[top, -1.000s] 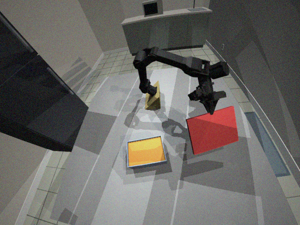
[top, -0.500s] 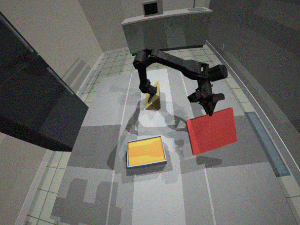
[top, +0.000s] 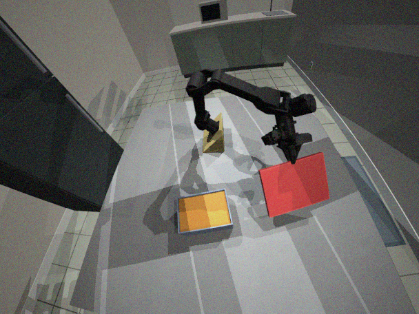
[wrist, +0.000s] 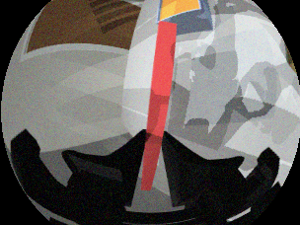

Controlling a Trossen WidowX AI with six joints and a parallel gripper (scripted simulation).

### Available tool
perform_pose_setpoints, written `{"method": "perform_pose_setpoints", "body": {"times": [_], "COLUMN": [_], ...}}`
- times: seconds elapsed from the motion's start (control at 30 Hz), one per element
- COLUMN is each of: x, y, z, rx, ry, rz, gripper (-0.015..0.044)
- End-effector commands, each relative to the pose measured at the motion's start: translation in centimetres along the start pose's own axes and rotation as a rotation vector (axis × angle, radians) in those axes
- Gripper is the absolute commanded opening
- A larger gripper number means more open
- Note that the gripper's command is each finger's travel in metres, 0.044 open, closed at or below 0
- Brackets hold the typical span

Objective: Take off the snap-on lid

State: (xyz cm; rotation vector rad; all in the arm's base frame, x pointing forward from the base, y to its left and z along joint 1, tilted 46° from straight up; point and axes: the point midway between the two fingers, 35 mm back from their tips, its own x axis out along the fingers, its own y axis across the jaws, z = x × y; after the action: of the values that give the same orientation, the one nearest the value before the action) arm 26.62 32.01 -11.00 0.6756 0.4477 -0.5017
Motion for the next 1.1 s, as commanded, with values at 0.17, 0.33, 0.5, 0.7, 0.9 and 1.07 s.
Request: {"method": "perform_pose_setpoints", "body": {"times": [0.17, 0.33, 0.5, 0.7, 0.9, 1.07], "x": [0.5, 0.7, 1.0, 1.3, 1.6, 1.9], "y": [-0.5, -0.8, -1.1, -1.5, -1.8, -2.1], "z": [0.1, 0.1, 0.1, 0.1, 0.1, 0.1], "rx": [-0.004, -0.004, -0.004, -0.004, -0.004, -0.004], "ry": [-0.004, -0.004, -0.005, -0.005, -0.005, -0.005], "rz": [0.005, 0.005, 0.005, 0.005, 0.005, 0.005], "gripper": [0.0, 0.0, 0.0, 0.0, 0.0, 0.0]}}
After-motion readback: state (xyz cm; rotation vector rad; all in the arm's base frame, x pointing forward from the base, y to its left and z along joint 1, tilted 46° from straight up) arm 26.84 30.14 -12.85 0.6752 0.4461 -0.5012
